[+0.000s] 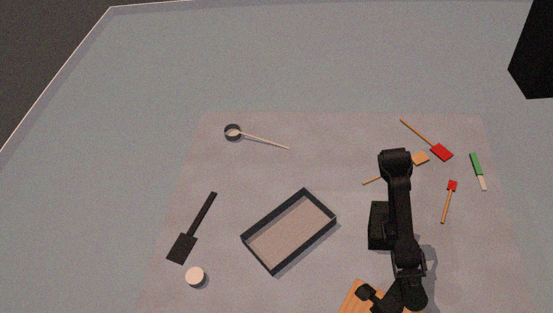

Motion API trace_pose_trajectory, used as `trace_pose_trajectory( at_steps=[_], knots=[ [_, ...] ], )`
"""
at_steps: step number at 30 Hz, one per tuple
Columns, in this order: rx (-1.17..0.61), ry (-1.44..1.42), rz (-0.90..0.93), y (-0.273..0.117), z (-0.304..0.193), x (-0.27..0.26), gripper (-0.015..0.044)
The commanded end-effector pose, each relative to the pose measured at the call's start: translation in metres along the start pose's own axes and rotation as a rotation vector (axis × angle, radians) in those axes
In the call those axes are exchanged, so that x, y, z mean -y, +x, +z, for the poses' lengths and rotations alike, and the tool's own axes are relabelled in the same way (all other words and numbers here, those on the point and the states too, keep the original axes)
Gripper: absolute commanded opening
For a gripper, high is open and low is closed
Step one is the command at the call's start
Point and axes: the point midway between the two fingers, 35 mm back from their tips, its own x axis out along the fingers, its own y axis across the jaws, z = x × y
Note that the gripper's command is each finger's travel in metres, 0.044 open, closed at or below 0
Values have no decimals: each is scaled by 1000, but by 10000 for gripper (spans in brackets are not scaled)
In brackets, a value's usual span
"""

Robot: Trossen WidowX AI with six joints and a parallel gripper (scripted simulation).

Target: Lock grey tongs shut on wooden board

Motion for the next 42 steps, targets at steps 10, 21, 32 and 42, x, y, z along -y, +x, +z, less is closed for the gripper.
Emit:
trace_pose_trajectory(
  at_steps=[10, 21, 32, 42],
  knots=[
    [-141, -100, -8, 11, 3, -5, -150],
    [-361, -173, -19, 22, 3, -5, -150],
    [-588, -159, -22, 26, 4, -2, -150],
    [-780, -71, -12, 24, 9, -1, -150]
  ],
)
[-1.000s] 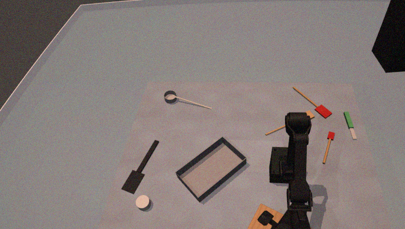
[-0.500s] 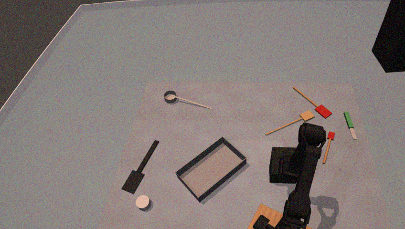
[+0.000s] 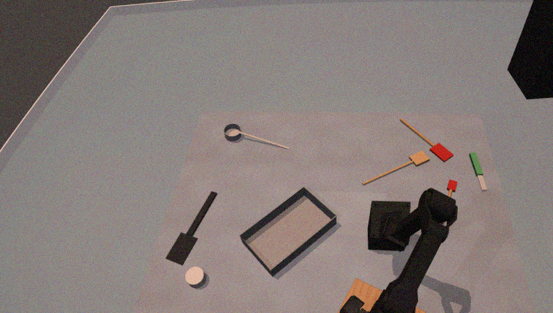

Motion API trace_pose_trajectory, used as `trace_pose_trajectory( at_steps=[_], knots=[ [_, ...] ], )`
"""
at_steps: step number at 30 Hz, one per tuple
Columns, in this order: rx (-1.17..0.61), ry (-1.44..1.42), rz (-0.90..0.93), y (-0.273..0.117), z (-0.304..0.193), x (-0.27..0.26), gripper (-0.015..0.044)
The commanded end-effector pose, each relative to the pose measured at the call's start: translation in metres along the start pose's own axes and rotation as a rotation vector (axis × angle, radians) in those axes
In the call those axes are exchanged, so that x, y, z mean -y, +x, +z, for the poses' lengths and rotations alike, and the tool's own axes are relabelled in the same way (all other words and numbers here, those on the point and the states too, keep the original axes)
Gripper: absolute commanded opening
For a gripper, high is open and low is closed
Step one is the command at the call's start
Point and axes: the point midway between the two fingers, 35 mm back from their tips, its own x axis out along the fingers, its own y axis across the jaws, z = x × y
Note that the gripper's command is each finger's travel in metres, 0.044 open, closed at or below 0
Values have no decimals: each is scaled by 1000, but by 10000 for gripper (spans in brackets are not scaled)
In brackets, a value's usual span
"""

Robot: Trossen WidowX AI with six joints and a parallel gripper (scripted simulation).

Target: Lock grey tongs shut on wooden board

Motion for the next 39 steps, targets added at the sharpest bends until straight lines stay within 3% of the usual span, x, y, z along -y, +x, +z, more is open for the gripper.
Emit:
trace_pose_trajectory(
  at_steps=[1, 15, 39],
  knots=[
    [-50, 29, 26, -5, 4, -1, -150],
    [-108, 70, 54, -7, 6, -1, -150],
    [-108, 71, 54, 32, 6, -2, -150]
  ],
)
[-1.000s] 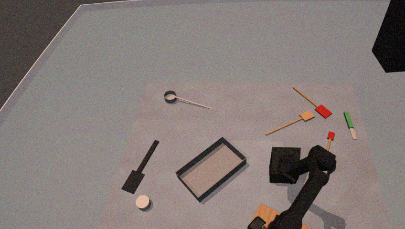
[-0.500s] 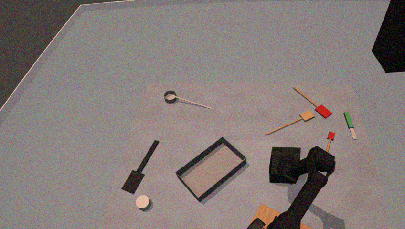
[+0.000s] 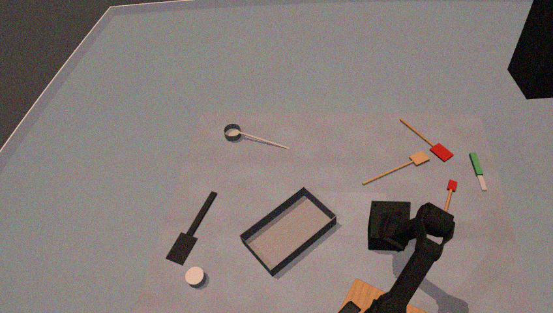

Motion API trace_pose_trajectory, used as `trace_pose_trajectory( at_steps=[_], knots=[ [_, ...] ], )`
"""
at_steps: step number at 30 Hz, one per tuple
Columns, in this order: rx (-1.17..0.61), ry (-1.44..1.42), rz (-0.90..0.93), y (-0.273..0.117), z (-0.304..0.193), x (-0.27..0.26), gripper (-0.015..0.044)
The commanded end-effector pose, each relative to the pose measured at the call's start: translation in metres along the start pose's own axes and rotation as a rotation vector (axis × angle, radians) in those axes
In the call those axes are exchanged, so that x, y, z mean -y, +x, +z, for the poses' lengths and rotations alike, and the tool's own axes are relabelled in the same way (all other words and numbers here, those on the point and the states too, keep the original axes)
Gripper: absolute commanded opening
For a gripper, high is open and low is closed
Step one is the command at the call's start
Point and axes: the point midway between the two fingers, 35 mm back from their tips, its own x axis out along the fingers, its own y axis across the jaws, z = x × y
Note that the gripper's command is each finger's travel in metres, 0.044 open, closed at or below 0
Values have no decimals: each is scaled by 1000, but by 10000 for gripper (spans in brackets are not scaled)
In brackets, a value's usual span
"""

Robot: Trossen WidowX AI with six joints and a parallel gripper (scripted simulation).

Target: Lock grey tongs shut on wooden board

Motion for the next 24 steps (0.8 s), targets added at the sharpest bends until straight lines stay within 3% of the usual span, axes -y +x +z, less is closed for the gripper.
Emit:
trace_pose_trajectory(
  at_steps=[1, 24],
  knots=[
    [3, 2, -3, 5, 0, 0, -150],
    [4, 4, -1, 42, -2, -1, -150]
  ],
)
